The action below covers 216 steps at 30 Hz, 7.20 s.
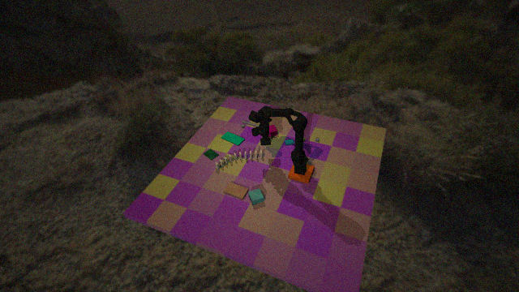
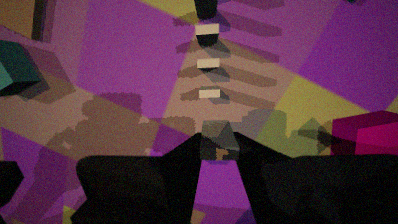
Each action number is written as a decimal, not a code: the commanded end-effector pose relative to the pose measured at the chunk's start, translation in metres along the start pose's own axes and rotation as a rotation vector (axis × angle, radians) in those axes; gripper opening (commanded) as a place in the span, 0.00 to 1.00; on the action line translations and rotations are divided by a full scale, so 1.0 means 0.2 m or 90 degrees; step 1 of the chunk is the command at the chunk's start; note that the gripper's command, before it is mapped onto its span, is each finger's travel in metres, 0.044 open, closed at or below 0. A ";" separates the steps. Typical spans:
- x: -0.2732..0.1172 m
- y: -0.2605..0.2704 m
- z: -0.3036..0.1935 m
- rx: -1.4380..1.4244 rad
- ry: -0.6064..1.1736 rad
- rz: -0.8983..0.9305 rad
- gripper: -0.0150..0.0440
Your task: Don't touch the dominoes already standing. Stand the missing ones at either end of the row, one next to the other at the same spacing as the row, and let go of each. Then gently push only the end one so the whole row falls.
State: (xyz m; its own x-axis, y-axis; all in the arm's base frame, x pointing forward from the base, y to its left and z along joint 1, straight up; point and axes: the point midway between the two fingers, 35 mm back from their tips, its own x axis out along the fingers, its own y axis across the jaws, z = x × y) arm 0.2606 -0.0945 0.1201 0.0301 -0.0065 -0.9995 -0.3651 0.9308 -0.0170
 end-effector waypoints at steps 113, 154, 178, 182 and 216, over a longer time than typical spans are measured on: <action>0.06 0.03 -0.22 0.997 0.005 -0.004 0.25; 0.46 0.03 -0.16 0.998 0.005 -0.003 0.25; 0.16 0.03 0.07 0.998 0.003 -0.001 0.25; 0.16 0.03 0.07 0.998 0.003 -0.001 0.25; 0.16 0.03 0.07 0.998 0.003 -0.001 0.25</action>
State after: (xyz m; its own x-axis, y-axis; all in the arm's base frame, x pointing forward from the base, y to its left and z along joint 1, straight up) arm 0.2722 -0.0844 0.0879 0.0257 -0.0040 -0.9997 0.9279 0.3722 0.0224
